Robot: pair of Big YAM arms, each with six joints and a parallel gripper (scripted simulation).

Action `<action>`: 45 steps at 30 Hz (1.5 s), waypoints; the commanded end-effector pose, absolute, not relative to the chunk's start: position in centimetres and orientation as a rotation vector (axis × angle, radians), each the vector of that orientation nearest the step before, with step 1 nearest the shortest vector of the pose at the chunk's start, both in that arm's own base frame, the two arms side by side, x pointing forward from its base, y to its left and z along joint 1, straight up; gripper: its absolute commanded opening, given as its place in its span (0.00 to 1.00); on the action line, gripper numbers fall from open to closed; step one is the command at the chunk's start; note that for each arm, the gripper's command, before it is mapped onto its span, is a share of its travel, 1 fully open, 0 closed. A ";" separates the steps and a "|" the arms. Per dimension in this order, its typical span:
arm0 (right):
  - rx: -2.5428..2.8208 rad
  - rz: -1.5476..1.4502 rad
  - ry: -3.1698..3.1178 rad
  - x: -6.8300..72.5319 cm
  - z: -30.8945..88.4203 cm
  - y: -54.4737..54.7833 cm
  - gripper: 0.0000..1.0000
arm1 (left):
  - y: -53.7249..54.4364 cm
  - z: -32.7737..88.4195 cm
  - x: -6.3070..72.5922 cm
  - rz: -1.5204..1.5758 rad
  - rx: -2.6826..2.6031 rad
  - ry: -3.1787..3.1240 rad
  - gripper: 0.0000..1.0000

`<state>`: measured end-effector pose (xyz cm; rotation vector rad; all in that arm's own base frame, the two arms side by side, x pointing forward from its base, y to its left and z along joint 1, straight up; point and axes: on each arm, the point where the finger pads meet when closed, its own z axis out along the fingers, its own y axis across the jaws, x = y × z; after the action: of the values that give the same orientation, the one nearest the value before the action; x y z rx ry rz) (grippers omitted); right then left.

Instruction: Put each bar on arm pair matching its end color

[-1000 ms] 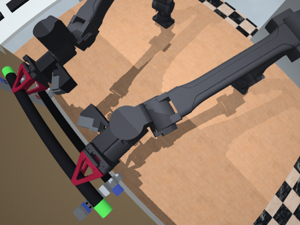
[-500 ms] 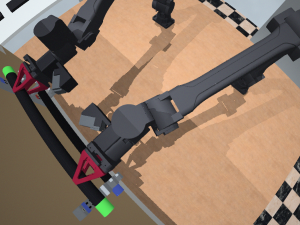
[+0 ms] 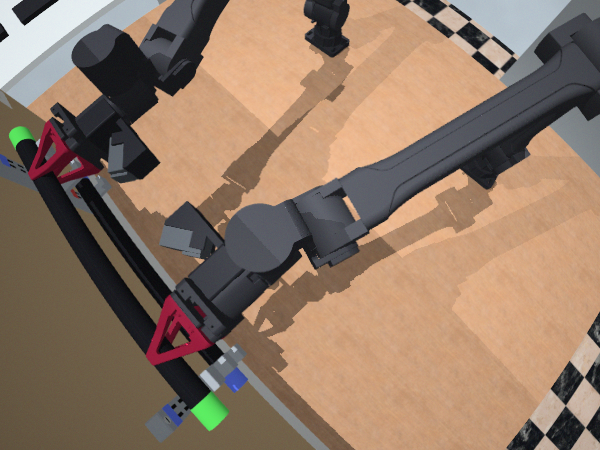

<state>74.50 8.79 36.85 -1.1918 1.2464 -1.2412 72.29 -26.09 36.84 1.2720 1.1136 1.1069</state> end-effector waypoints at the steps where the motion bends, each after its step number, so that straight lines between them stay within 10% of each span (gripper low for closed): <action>1: -1.126 -1.254 1.228 73.5 39.8 8.2 0.00 | -25.3 40.1 72.0 1.117 1.208 1.104 0.00; 45: -1.126 -1.254 1.228 75.0 39.8 8.7 0.00 | -25.0 40.1 72.5 1.117 1.208 1.104 0.00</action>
<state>74.50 8.78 36.84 -1.1912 1.2471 -1.2419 72.30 -26.09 36.84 1.2727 1.1126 1.1058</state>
